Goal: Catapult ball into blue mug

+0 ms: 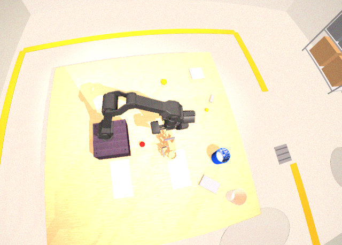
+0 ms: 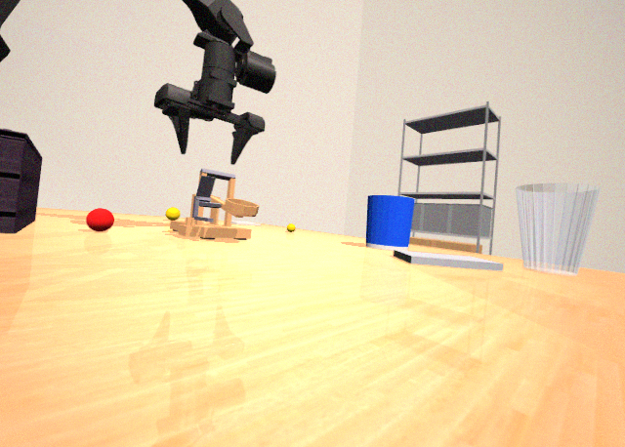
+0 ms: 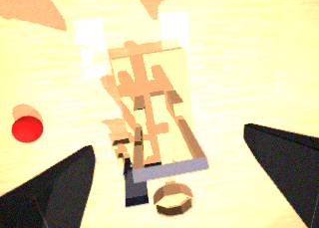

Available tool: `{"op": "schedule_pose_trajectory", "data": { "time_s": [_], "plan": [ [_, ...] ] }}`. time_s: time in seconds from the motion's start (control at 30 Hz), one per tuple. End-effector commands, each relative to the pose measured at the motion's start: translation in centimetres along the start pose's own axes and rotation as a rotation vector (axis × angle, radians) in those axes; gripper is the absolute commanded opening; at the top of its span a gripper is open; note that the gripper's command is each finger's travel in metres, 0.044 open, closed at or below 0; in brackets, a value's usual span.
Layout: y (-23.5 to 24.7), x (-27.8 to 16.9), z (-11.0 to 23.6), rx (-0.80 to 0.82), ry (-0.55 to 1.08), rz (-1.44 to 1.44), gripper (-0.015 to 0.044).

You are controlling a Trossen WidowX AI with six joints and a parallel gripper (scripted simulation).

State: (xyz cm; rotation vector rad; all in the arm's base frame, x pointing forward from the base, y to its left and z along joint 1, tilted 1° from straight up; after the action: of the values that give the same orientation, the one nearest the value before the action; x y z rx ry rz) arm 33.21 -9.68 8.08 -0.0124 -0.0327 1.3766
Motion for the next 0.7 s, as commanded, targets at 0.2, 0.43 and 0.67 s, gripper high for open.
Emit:
{"op": "schedule_pose_trajectory", "data": {
  "time_s": [0.2,0.43,0.67],
  "plan": [
    [0.1,0.2,-4.0,0.005,-0.001,0.045,0.044],
    [0.1,0.3,-5.1,0.005,-0.001,0.044,0.044],
    [0.1,0.2,-6.2,0.005,-0.001,0.044,0.044]
  ]
}}
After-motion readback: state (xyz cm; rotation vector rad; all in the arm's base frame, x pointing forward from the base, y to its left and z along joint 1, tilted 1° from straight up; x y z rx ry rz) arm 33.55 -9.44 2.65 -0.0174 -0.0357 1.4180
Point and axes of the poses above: the point midway between the two fingers, 35 mm back from their tips, its own z axis back along the fingers, its own y axis across the jaws, x = y × z, the point moved 1 cm from there along z, back along the fingers, and after that the axes turned 2 degrees about -z, right-handed, at the moved point
